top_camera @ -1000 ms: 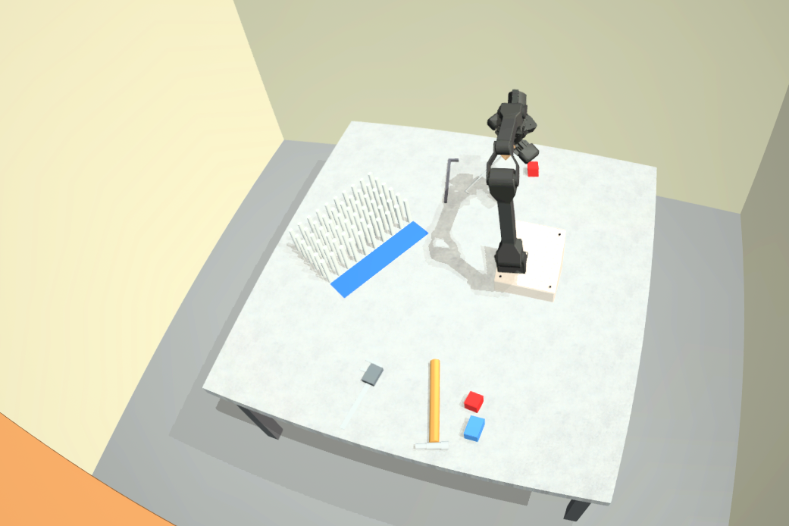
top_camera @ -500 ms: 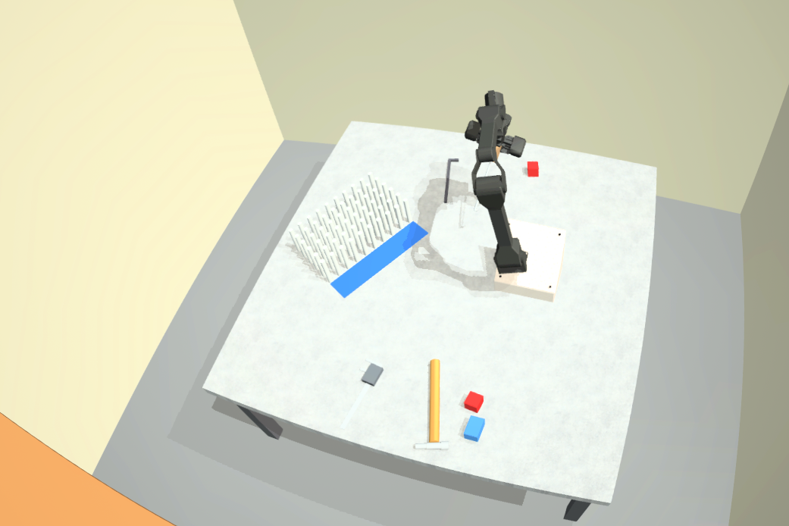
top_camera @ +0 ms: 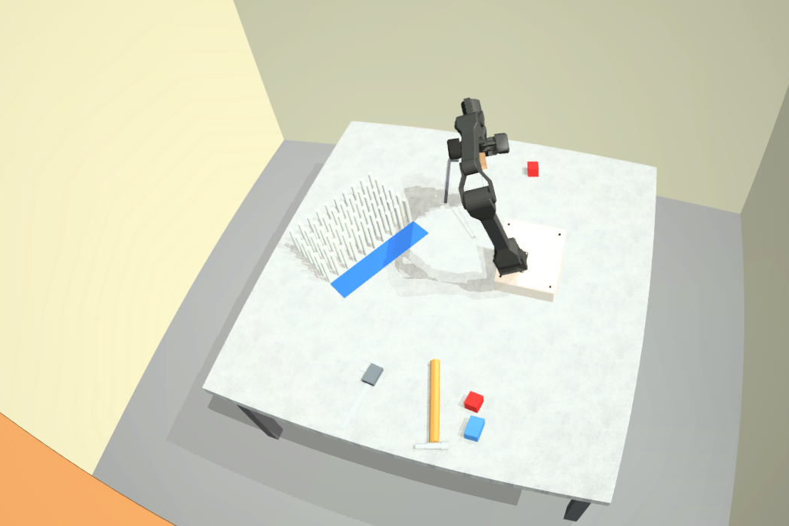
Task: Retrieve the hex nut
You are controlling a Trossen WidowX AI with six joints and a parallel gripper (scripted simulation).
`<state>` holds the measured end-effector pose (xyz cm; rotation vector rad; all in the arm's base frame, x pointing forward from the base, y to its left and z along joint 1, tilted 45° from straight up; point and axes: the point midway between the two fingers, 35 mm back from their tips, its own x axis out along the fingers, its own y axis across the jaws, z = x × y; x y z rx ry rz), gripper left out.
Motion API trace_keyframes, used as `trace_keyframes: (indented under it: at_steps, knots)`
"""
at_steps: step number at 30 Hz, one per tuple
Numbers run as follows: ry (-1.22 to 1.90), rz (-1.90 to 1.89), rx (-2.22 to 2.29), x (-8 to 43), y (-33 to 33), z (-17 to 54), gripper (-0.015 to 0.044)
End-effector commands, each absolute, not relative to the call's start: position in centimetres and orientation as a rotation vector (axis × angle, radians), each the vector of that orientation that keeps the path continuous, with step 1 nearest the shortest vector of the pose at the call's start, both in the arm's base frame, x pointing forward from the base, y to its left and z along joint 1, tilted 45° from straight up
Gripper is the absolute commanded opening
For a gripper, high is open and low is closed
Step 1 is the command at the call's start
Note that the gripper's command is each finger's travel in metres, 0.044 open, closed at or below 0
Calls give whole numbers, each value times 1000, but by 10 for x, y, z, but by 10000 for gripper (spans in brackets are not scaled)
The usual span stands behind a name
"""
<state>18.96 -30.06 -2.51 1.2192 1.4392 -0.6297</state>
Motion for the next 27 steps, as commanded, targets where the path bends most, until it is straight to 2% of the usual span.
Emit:
trace_keyframes:
  at_steps: [1,27]
  knots:
    - [1467,-528,1100,197,-291,-17,0]
    - [1461,123,369,248,-234,34,0]
